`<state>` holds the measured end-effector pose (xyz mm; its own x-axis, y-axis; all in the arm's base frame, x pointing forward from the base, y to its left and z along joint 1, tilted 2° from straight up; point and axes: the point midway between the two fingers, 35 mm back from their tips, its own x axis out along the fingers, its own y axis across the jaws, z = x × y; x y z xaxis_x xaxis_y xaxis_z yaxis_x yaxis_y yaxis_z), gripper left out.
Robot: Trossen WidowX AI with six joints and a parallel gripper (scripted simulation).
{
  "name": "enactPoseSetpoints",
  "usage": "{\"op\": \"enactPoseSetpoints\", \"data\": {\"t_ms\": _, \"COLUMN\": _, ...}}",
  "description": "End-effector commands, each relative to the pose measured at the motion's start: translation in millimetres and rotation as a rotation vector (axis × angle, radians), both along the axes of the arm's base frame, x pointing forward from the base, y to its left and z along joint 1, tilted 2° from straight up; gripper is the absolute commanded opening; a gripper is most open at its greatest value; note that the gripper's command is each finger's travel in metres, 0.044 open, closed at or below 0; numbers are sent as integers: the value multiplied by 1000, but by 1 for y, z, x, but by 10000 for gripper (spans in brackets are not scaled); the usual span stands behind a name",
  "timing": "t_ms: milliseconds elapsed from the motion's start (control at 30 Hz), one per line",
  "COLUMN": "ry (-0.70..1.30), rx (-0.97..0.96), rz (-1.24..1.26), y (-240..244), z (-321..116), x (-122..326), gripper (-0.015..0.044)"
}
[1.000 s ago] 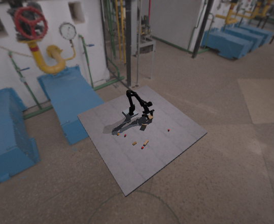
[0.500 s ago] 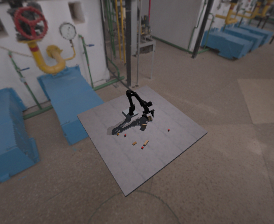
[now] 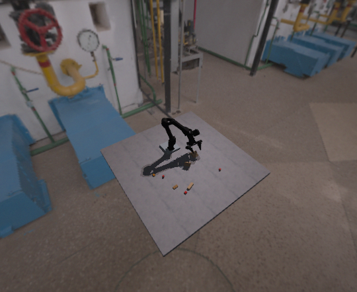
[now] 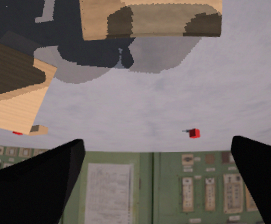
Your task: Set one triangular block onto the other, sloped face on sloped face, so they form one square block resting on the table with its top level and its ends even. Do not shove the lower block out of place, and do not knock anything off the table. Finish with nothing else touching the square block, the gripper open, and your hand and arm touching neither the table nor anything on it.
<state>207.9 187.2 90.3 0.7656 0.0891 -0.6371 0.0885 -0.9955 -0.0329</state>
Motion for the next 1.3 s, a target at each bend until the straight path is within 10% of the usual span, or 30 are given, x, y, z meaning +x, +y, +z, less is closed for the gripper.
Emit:
{"op": "enactPoseSetpoints", "data": {"t_ms": 0, "ry": -7, "rx": 12, "rz": 3, "y": -6, "z": 54, "x": -1, "gripper": 440}}
{"op": "enactPoseSetpoints", "data": {"t_ms": 600, "ry": 117, "rx": 8, "rz": 12, "y": -14, "z": 5, "x": -111, "gripper": 440}}
{"op": "enactPoseSetpoints", "data": {"t_ms": 1267, "ry": 121, "rx": 8, "rz": 11, "y": -2, "z": -59, "x": -54, "gripper": 440}}
